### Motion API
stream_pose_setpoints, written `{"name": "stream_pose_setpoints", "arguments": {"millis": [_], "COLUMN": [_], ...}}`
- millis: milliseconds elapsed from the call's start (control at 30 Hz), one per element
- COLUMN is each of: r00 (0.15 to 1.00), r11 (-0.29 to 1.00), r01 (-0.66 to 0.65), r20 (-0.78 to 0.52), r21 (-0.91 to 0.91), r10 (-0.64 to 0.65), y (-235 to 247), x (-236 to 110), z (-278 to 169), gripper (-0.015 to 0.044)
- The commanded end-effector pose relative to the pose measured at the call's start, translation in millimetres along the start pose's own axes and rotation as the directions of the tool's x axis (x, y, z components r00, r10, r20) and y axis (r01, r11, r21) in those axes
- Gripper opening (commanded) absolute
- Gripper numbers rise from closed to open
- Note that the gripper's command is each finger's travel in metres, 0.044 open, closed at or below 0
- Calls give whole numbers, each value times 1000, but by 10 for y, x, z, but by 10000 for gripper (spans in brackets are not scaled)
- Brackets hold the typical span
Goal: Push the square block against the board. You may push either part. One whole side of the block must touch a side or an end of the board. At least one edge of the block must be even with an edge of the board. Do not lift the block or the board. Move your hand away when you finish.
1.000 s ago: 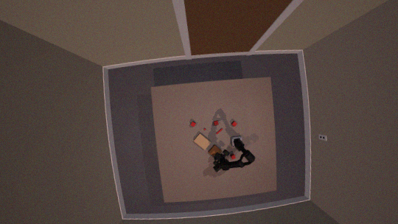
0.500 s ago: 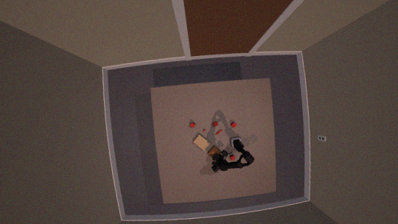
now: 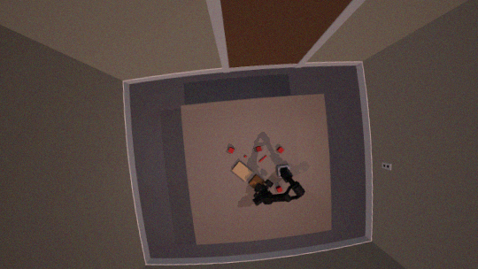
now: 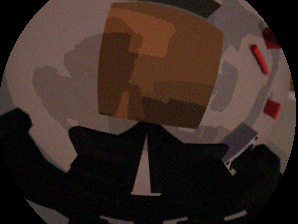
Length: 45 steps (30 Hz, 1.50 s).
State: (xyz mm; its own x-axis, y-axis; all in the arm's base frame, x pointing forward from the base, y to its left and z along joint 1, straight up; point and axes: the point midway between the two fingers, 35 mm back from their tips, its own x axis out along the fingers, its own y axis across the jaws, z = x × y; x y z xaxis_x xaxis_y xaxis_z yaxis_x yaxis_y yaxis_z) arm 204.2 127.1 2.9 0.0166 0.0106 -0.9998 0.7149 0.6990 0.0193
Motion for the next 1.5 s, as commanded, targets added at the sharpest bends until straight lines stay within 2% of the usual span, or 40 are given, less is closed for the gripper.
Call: {"name": "stream_pose_setpoints", "arguments": {"millis": [0,900,1467], "r00": [1000,1000,1000], "r11": [1000,1000,1000], "r01": [-2,-1,-2], "r20": [4,6,4], "r21": [0,0,0], "r10": [2,1,2], "y": [3,-6,9], "x": [-1,-2,-1], "z": [53,244,5], "gripper": [0,0,0]}}
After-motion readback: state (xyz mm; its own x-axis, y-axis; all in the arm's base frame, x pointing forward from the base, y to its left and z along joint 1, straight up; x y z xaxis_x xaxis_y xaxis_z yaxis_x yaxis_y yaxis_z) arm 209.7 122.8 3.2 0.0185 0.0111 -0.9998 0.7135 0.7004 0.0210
